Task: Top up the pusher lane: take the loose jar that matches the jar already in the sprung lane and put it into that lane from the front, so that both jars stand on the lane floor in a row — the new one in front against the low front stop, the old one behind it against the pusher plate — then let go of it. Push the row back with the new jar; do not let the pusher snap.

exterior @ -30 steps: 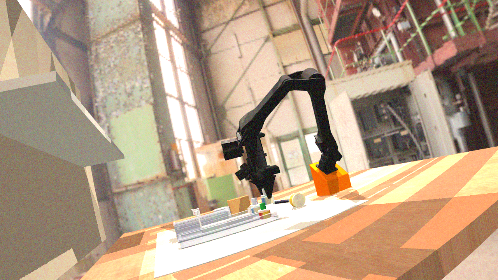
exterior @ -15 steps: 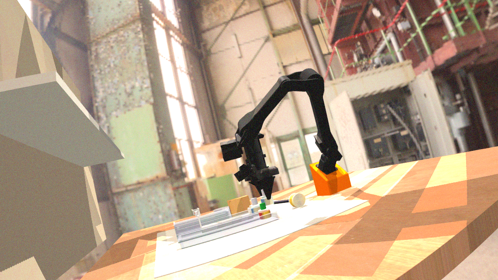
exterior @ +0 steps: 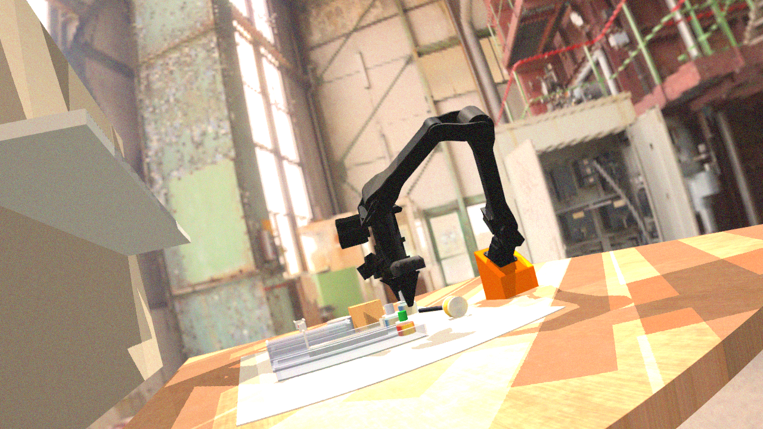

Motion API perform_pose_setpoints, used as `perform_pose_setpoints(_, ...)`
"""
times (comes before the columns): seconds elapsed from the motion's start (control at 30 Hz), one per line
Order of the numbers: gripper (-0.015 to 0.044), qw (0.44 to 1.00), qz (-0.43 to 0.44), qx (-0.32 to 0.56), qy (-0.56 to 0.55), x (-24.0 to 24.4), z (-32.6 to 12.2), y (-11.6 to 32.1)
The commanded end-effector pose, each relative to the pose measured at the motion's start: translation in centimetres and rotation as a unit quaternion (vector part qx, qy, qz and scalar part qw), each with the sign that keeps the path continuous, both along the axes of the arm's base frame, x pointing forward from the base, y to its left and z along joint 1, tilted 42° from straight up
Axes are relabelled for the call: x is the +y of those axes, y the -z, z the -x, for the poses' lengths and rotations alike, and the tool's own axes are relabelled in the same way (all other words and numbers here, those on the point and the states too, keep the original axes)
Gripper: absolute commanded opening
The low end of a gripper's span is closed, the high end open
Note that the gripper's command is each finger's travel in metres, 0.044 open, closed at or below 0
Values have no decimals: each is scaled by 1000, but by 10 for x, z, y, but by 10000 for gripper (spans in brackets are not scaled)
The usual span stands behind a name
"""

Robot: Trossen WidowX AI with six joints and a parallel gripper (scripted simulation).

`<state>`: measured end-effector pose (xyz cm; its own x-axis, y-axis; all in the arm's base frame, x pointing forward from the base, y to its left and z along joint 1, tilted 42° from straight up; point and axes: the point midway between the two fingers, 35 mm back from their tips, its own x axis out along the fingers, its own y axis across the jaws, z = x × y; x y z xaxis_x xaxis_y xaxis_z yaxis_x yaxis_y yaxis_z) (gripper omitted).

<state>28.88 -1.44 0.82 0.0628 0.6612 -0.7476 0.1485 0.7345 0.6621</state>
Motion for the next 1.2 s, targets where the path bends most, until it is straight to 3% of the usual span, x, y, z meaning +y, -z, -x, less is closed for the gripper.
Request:
perform_pose_setpoints(0.0, 0, 1000, 2, -9, 3, -2, -8, -2)
perform_pose_setpoints(1.17, 0, 1000, 2, -9, 3, -5, -25, -2)
